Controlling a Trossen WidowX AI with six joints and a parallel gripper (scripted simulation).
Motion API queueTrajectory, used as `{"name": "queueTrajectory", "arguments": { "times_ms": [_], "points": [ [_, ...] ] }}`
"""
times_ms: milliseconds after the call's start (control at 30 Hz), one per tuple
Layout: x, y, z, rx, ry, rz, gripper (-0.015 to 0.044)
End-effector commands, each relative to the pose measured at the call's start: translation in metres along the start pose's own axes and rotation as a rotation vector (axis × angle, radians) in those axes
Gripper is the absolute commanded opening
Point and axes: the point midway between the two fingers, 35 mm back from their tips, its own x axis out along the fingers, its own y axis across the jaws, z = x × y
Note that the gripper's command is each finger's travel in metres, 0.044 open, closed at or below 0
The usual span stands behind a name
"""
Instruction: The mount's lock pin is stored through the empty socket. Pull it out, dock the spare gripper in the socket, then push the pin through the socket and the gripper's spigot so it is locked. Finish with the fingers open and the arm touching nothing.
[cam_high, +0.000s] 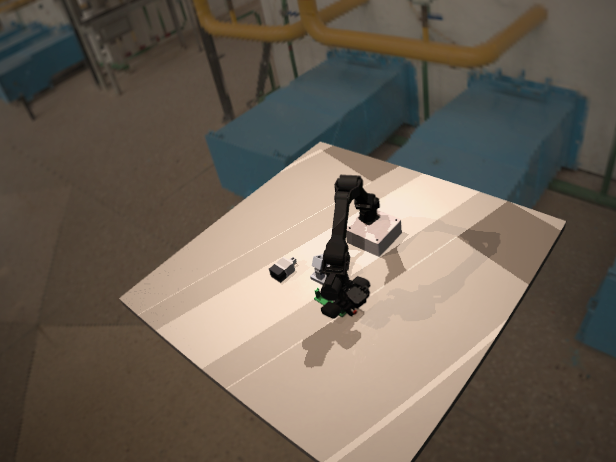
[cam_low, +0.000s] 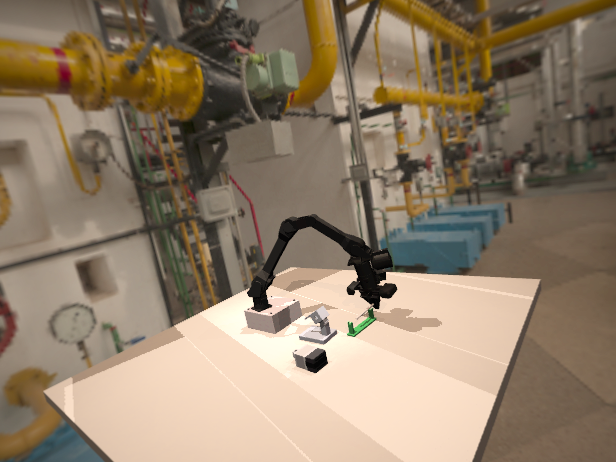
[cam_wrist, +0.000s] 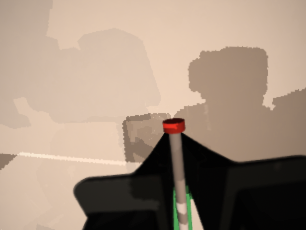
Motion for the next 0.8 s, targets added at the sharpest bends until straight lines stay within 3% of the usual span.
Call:
{"name": "queueTrajectory", "arguments": {
  "times_ms": [0,67,333,767],
  "points": [
    [0.001,0.0,0.0,0.006,0.0,-0.001,0.0],
    [0.001,0.0,0.0,0.006,0.0,-0.001,0.0],
    [0.0,0.0,0.0,0.0,0.0,0.0,0.02],
    [-0.022,0.0,0.004,0.002,0.004,0.007,0.02]
  ]
}}
